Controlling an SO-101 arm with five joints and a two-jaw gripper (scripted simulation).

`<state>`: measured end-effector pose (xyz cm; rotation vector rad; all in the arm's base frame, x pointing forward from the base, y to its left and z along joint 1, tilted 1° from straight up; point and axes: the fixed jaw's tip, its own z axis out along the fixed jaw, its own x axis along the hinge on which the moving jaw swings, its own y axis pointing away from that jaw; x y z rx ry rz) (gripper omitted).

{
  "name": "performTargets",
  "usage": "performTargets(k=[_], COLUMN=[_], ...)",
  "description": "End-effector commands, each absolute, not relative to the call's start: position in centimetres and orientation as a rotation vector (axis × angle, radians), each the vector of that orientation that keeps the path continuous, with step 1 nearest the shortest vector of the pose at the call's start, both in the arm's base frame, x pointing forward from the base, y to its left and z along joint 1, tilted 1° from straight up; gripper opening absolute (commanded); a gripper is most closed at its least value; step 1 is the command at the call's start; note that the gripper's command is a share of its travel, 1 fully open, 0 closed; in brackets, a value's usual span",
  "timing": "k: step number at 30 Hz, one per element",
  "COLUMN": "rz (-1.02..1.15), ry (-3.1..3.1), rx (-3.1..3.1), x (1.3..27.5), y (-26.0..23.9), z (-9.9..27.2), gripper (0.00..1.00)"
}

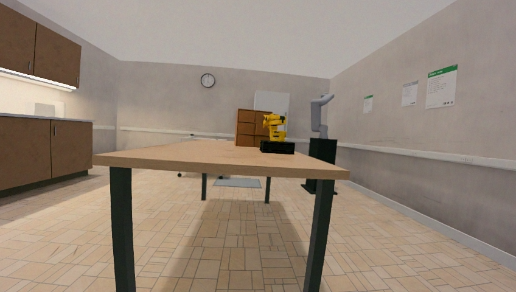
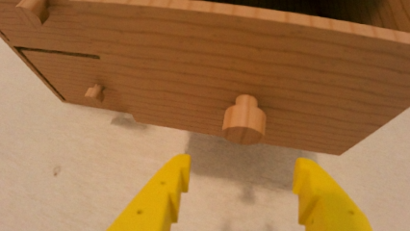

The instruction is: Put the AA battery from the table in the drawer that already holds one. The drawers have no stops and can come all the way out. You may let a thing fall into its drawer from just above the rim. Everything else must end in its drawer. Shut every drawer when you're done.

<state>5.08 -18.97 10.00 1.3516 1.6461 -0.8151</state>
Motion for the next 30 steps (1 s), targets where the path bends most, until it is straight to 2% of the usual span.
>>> performTargets(k=[1, 30], rz=[-0.812, -0.817], ry=[1.657, 1.654], rx=[1.368, 1.373], x=[5.1, 5.3], y=[-19.8, -21.5], z=[9.5, 8.4], gripper=[0.21, 0.21])
